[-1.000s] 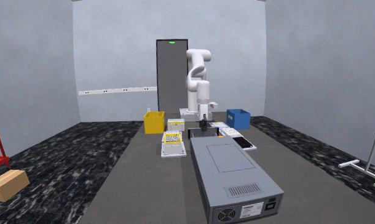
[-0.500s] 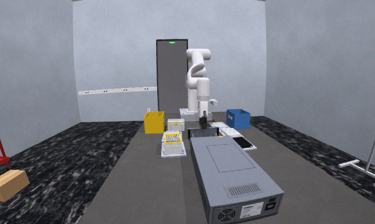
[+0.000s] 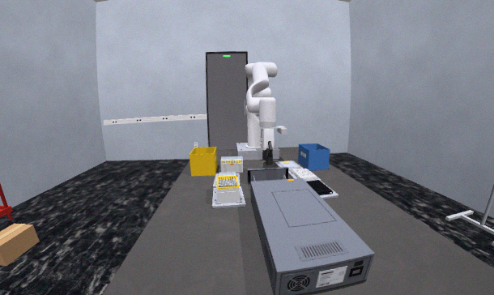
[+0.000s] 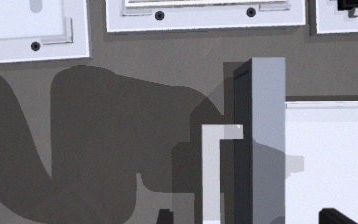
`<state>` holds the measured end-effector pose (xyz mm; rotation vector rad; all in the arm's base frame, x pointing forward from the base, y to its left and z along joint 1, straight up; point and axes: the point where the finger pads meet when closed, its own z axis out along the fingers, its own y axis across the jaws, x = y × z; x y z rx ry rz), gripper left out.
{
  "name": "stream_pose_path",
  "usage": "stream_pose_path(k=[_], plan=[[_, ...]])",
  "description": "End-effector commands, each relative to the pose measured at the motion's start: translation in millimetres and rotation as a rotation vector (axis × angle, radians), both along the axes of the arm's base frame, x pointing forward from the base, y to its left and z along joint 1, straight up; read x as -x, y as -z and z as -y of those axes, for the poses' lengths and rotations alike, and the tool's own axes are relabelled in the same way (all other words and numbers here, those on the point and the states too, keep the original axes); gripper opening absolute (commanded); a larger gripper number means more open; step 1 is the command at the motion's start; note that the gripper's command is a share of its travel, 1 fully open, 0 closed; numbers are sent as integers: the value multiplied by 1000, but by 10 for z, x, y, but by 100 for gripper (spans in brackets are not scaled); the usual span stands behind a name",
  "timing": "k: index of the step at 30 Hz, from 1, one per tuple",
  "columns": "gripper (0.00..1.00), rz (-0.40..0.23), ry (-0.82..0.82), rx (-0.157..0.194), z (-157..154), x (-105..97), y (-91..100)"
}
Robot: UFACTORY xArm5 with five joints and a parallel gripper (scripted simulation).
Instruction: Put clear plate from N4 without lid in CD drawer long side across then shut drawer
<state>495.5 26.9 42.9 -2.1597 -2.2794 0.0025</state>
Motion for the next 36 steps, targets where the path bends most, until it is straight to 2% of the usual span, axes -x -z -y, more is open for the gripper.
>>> stream_pose_path(k=[1, 36], plan=[[88, 6, 0, 0, -1, -20, -85], [88, 6, 0, 0, -1, -20, -603]])
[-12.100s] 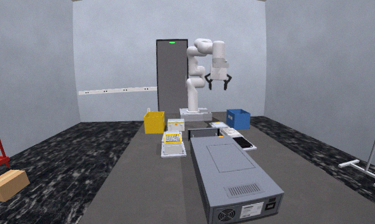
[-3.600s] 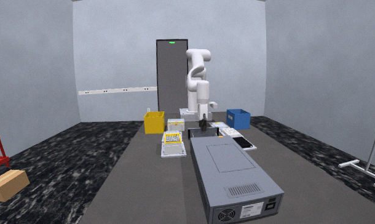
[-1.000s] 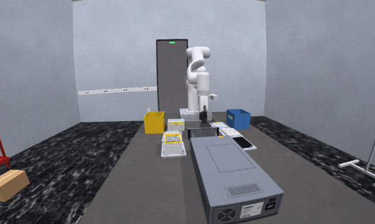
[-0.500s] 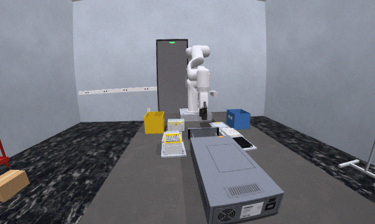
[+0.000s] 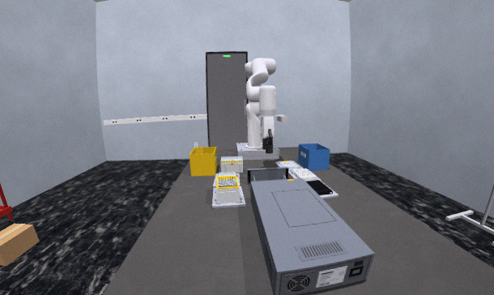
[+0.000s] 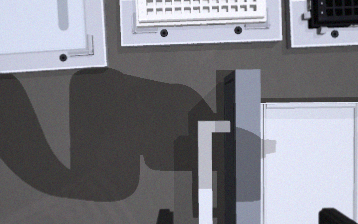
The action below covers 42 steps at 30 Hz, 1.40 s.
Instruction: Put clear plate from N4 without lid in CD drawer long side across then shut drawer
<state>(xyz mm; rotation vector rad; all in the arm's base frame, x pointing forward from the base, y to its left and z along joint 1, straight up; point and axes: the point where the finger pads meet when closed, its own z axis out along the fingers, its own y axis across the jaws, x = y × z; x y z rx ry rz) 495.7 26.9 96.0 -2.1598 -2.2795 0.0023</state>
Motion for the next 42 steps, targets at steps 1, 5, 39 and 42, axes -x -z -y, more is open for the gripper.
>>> stream_pose_path(k=[1, 5, 39, 42], plan=[[88, 6, 0, 0, -1, -18, -89], [88, 6, 0, 0, -1, -18, -155], [100, 6, 667, 0, 997, 33, -96], [100, 6, 767, 0, 1146, 41, -83]])
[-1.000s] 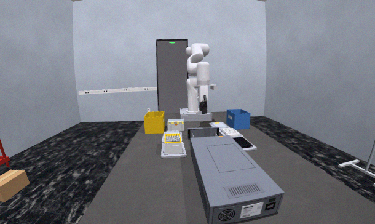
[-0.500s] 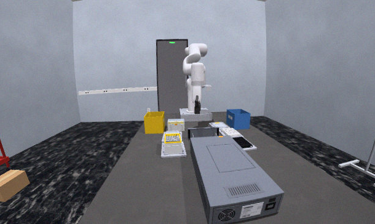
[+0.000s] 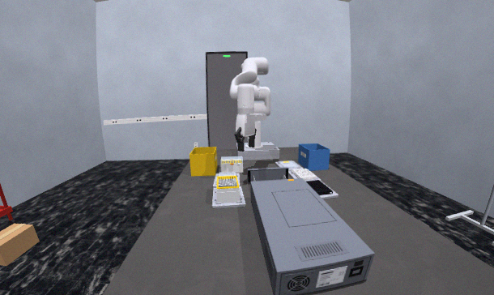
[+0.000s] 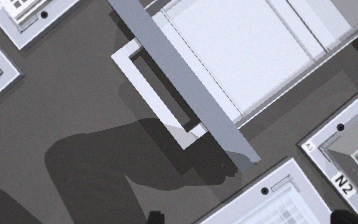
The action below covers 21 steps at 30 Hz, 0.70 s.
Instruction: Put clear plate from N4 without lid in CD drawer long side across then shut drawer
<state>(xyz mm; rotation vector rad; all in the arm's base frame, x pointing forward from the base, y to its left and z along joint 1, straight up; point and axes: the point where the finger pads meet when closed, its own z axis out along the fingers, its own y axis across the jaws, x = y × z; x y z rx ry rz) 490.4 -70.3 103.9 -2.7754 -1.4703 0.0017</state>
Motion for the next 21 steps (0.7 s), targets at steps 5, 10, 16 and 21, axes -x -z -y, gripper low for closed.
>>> stream_pose_path(k=[5, 10, 16, 21], plan=[[100, 5, 216, 1, 324, -4, 10], [100, 5, 383, 1, 573, 9, 33], [100, 5, 583, 1, 872, 25, 61], [100, 5, 683, 1, 974, 29, 70]])
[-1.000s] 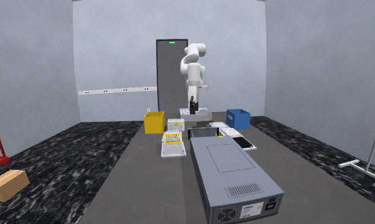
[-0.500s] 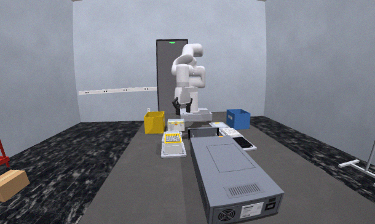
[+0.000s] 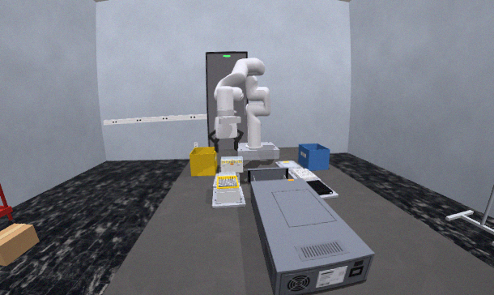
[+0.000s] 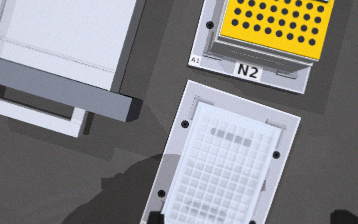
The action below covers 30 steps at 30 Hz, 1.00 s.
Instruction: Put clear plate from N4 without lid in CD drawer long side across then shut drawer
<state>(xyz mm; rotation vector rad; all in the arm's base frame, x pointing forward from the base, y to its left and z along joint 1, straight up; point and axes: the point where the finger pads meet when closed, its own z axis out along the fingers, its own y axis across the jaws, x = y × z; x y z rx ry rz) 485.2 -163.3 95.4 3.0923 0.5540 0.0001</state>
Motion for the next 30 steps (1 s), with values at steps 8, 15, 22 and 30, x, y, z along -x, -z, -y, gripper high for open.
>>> stream_pose_path(k=[8, 15, 22, 30], plan=[[100, 4, 330, 1, 44, -22, -16], [100, 4, 335, 1, 45, -22, -16], [100, 4, 334, 1, 44, -22, -16], [100, 4, 335, 1, 44, -22, 118]])
